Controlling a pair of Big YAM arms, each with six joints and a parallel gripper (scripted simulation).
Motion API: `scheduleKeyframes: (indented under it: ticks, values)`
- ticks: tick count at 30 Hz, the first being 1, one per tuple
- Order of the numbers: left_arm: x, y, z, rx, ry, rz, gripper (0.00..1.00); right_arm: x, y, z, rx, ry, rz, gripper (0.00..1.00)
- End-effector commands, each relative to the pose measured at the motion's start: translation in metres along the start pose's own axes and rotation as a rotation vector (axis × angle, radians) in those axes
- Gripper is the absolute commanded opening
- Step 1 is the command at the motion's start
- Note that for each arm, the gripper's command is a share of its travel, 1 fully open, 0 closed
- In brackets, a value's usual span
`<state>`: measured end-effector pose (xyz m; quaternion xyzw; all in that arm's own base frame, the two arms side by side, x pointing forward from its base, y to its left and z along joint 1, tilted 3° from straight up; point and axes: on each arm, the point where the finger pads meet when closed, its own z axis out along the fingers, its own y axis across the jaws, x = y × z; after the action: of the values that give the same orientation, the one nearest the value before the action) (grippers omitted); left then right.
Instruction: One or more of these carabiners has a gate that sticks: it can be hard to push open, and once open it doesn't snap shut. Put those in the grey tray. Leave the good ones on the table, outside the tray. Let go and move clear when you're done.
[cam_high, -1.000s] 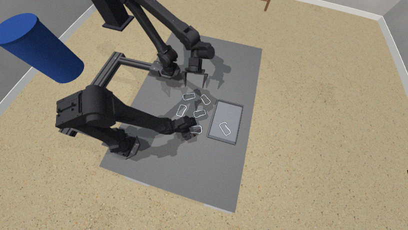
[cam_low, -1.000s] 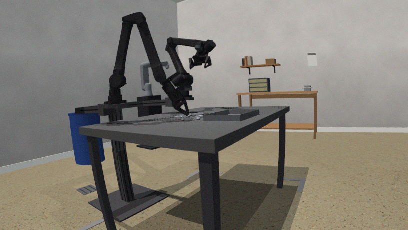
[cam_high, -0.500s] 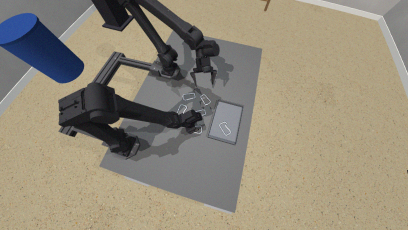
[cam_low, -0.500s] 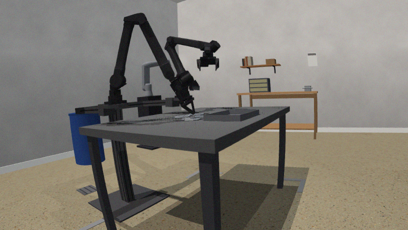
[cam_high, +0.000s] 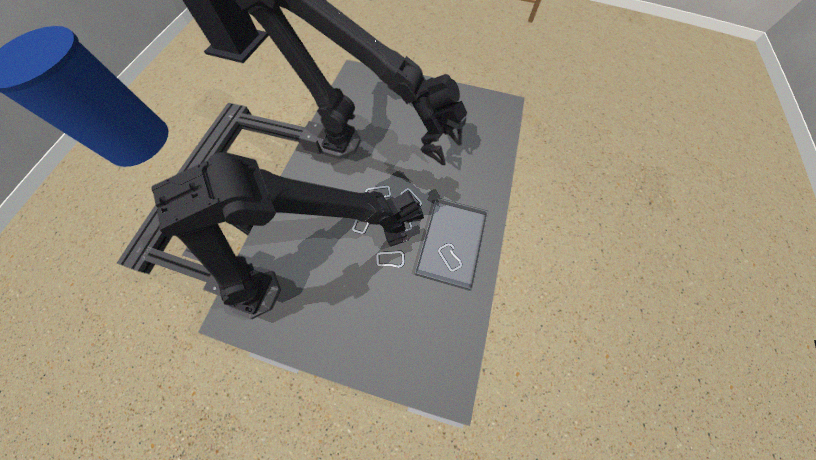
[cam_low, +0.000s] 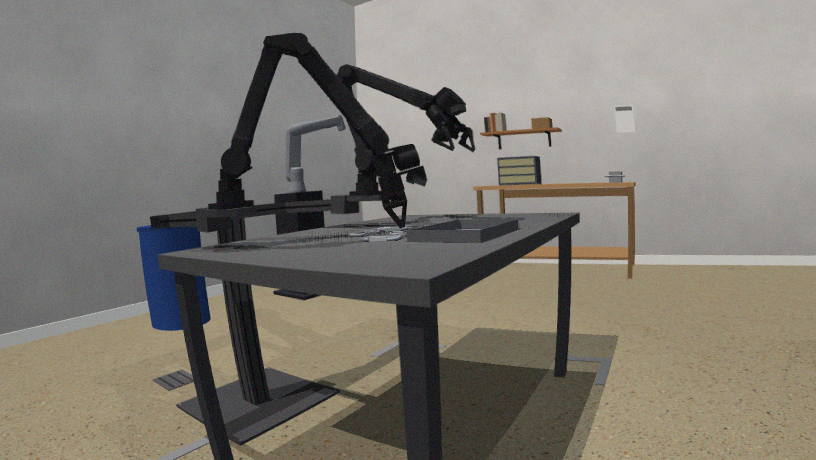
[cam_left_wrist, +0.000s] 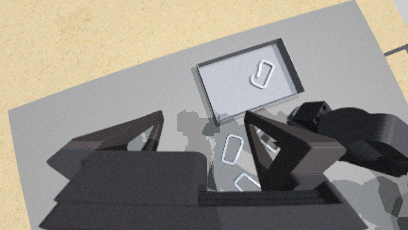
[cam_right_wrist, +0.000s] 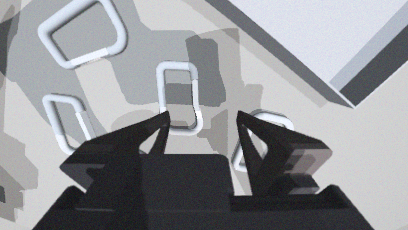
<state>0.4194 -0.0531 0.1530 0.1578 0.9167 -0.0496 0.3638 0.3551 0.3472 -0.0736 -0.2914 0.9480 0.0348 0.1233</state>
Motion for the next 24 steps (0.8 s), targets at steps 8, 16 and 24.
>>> scheduleKeyframes:
  ticks: [8,16,24]
  values:
    - [-0.039,0.079,0.008,-0.240,-0.108,-0.234,1.00,-0.013,0.030,0.005,0.037,0.211,0.059,0.79]
    - [-0.040,0.079,0.005,-0.242,-0.114,-0.231,1.00,-0.021,0.033,-0.002,0.034,0.211,0.043,0.79]
    - [-0.023,0.074,0.008,-0.235,-0.081,-0.235,1.00,-0.020,0.027,0.011,0.039,0.222,0.054,0.79]
